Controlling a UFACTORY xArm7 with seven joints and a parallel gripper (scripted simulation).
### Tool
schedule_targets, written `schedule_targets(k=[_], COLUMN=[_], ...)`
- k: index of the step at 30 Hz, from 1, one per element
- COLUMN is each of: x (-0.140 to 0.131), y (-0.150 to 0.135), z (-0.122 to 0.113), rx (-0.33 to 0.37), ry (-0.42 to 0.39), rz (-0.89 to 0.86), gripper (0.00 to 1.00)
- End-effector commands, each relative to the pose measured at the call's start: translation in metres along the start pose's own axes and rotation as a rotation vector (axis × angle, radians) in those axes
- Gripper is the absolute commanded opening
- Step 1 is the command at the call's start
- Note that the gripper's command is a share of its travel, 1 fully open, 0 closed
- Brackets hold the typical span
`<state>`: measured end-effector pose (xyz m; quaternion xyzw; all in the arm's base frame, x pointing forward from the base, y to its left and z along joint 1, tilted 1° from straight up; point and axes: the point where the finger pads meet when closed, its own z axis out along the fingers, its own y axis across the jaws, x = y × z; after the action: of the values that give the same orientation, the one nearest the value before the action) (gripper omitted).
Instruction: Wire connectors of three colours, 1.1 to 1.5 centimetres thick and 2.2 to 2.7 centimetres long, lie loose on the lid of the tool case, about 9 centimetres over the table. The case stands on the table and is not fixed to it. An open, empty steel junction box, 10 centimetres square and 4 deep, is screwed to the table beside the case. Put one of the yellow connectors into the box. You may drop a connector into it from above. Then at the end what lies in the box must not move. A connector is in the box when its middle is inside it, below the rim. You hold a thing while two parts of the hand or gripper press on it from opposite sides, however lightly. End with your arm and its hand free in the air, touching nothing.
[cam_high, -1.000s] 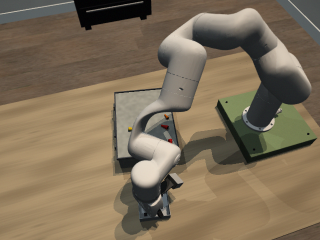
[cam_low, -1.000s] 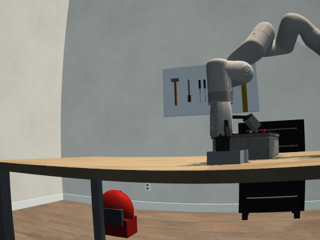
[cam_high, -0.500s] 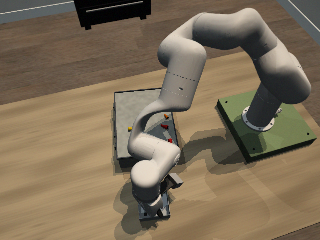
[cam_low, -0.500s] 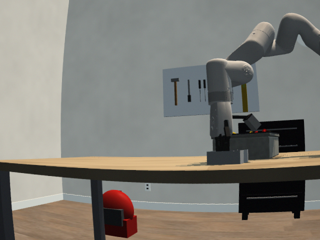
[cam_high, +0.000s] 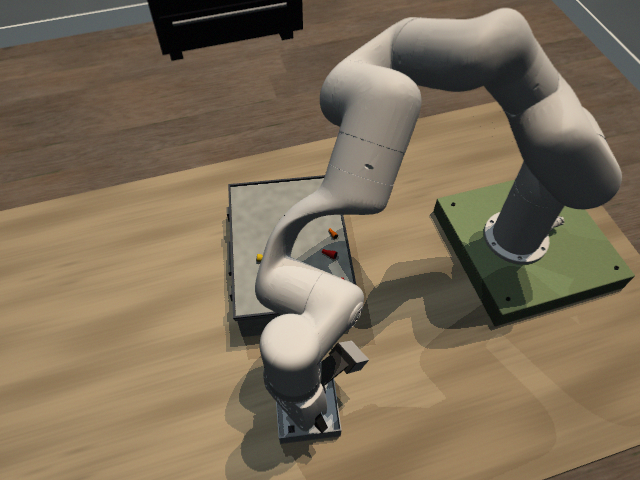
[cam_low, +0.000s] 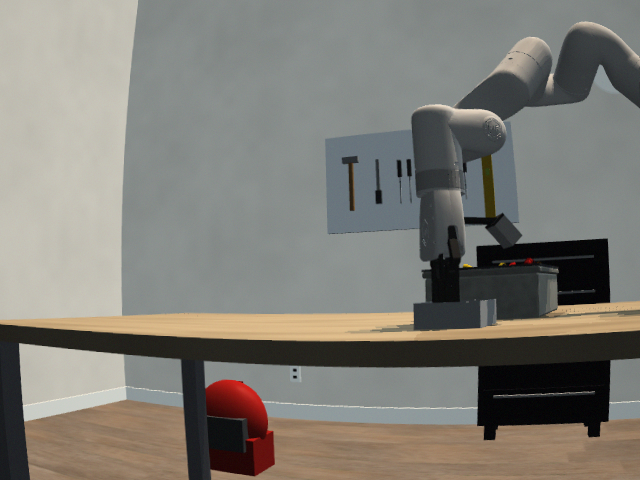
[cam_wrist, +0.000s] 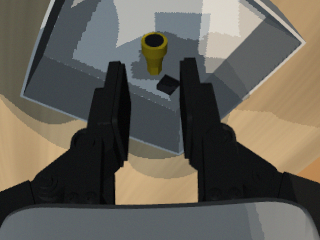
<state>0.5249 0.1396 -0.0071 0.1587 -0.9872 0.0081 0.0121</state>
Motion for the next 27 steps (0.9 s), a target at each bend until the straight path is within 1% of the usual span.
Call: schedule_targets(k=[1,6,8,10,12,27], x=[-0.002,-0.002,-0.002,-0.002,-0.001,-0.001], y=[0.0,0.0,0.0,0.0,0.0,0.0], z=[-0.062,-0.112,-0.126,-0.126,-0.131,-0.132], rx=[0.0,0.0,0.0,0.0,0.0,0.0], ry=[-0.009,-0.009,-0.009,-0.009,-0.009,-0.009], rz=[0.0,0.0,0.0,0.0,0.0,0.0], gripper=[0.29,0.29,0.29,0.29,0.29,0.29])
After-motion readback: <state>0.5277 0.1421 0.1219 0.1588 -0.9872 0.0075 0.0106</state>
